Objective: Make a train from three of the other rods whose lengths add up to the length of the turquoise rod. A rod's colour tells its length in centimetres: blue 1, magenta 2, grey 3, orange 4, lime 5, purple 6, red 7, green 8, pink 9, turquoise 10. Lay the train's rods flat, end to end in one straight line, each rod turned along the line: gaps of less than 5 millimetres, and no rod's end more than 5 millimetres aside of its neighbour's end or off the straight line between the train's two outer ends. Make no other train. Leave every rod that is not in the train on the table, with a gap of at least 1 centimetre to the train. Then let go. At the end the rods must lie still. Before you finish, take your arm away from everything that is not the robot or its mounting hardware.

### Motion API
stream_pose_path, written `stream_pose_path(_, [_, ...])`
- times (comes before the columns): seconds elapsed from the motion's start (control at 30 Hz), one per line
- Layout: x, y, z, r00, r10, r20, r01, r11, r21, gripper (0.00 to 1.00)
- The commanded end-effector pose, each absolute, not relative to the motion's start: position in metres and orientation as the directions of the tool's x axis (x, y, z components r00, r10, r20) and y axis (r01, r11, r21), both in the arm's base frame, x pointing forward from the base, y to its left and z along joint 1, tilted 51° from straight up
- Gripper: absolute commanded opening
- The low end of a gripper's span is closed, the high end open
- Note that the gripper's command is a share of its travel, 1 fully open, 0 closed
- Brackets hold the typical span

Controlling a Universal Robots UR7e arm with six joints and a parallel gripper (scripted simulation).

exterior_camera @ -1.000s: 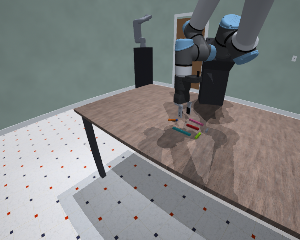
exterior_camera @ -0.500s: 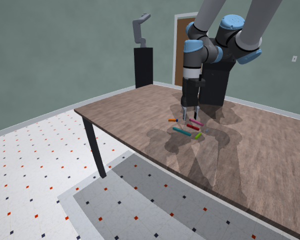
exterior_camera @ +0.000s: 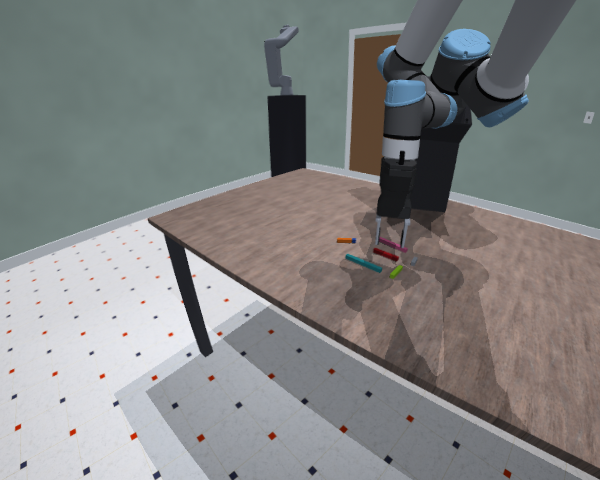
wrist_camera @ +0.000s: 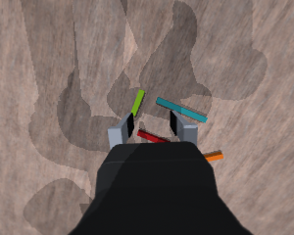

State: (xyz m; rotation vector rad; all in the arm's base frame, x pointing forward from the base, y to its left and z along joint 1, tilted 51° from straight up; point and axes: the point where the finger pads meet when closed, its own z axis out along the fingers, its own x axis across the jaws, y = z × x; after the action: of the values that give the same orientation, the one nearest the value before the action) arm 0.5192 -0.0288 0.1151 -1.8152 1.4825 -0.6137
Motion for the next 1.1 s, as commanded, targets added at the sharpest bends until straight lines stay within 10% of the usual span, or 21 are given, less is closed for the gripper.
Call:
stream_pose_path(0.0, [0.520, -0.024, 0.118, 0.165, -0.979, -0.123, -0.650, -0.014, -0.760, 1.00])
stream_pose_path(1.07, [0.520, -0.003, 0.129, -0.069, -0.919, -0.388, -0.654, 0.335, -0.679, 1.00])
